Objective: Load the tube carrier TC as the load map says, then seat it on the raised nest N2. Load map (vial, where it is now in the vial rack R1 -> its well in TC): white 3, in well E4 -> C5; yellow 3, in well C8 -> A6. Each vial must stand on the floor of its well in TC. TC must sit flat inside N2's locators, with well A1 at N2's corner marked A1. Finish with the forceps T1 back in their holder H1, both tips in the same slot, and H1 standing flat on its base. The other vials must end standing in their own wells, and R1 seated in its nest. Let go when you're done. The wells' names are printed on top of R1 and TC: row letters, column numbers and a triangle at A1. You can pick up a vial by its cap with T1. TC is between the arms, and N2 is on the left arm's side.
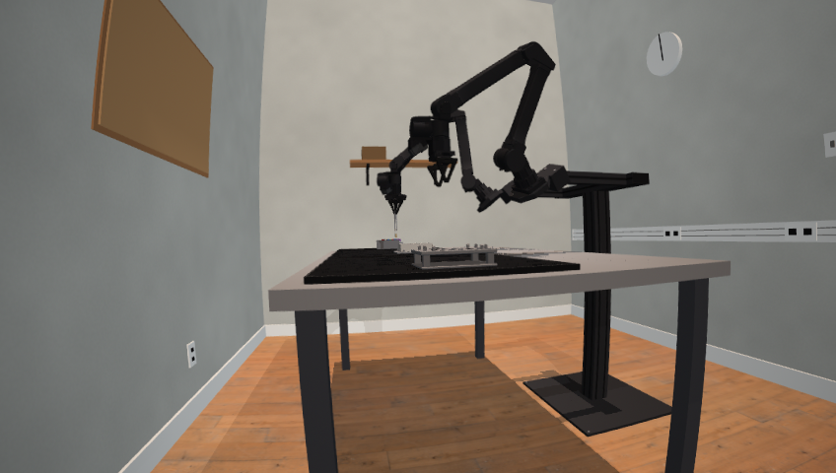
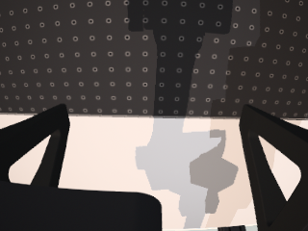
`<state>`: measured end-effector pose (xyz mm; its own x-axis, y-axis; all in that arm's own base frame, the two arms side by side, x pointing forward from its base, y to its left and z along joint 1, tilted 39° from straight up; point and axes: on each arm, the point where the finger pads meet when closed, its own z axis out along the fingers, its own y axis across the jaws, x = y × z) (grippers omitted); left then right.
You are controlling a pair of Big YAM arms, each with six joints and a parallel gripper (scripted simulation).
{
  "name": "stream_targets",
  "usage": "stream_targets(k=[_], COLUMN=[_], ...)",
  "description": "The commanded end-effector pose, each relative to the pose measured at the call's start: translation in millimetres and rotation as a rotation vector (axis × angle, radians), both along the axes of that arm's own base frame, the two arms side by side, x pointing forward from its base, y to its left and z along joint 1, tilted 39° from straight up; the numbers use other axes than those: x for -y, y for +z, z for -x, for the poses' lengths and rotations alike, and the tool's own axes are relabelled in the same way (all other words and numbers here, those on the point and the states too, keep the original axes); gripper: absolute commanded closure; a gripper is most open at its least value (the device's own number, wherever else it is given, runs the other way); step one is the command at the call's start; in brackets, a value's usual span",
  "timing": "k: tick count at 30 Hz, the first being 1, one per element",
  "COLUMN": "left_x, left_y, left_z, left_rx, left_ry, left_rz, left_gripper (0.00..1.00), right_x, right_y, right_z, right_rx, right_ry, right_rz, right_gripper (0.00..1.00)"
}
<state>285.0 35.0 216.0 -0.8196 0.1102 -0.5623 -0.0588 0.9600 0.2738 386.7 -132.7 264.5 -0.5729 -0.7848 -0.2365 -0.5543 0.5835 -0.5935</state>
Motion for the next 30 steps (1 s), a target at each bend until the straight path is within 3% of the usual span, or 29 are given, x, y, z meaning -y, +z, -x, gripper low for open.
stream_targets(k=[1,3,5,20,22,30], left_x=[1,1,1,1,1,1], left_y=[13,13,13,13,13,13], left_z=[-5,-5,-5,-5,-5,-5], left_rx=[0.025,0.025,0.025,0.025,0.025,0.025], left_ry=[-0.014,-0.014,-0.014,-0.014,-0.014,-0.014], left_rz=[-0.004,-0.004,-0.004,-0.004,-0.004,-0.004], left_gripper=[0.00,0.00,0.00,0.00,0.00,0.00], right_x=[-5,-3,-9,-28,-34,-47], right_y=[12,14,3,11,0,-1], right_z=[-2,-11,-4,-9,-3,-3], right_rx=[0.044,0.041,0.026,0.054,0.037,0.046], right_ry=[-0.008,-0.010,-0.008,-0.010,-0.008,-0.007], right_rz=[0.003,0.002,-0.003,0.002,-0.002,-0.002], right_gripper=[0.91,0.91,0.91,0.91,0.91,0.91])
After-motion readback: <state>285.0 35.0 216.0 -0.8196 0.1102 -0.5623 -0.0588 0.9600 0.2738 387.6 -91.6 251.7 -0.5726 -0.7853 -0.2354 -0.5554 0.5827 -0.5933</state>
